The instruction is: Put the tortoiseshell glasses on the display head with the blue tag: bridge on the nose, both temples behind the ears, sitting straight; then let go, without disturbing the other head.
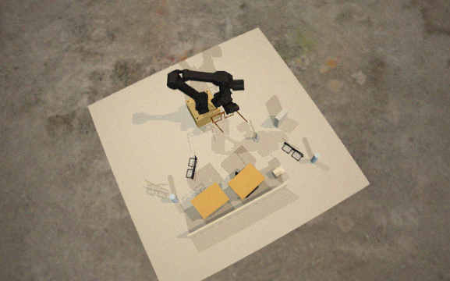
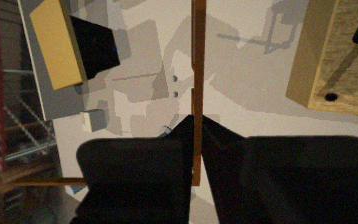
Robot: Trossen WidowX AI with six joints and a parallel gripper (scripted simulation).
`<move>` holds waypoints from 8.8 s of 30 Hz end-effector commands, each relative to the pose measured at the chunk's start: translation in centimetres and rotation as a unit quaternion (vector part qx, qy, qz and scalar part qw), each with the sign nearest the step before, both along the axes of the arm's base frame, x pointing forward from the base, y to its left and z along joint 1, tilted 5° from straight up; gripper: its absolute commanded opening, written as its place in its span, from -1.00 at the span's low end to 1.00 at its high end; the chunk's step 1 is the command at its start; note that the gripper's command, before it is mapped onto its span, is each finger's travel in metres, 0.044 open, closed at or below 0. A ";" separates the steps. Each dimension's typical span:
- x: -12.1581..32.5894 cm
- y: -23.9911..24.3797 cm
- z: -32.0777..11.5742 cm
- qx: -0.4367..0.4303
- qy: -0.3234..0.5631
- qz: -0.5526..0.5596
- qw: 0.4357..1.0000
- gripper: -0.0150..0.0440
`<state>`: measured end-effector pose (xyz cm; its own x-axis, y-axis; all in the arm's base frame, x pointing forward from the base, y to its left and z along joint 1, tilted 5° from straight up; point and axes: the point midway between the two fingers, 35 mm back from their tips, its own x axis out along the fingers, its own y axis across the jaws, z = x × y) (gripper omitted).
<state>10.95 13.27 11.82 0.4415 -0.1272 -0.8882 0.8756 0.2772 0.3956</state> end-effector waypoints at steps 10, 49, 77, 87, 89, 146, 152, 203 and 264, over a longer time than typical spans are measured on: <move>2.8 -0.3 -1.0 -0.036 0.059 0.009 0.998 -0.49; 12.4 -6.2 -4.6 -0.021 0.204 0.062 0.977 -0.49; 15.0 -9.7 -7.0 0.006 0.220 0.085 0.972 -0.49; 15.0 -9.8 -7.7 0.003 0.220 0.084 0.972 -0.49; 15.1 -9.8 -7.8 0.003 0.220 0.084 0.972 -0.49; 15.3 -10.1 -11.1 0.003 0.220 0.084 0.972 -0.49; 16.0 -9.8 -11.2 0.003 0.218 0.084 0.972 -0.49; 22.6 -6.6 -11.1 0.005 0.212 0.085 0.973 -0.49; 29.5 -3.3 -11.0 0.006 0.210 0.085 0.974 -0.49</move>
<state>40.29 9.89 1.03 0.0559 -0.0702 -0.9960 0.8998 0.4359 0.0198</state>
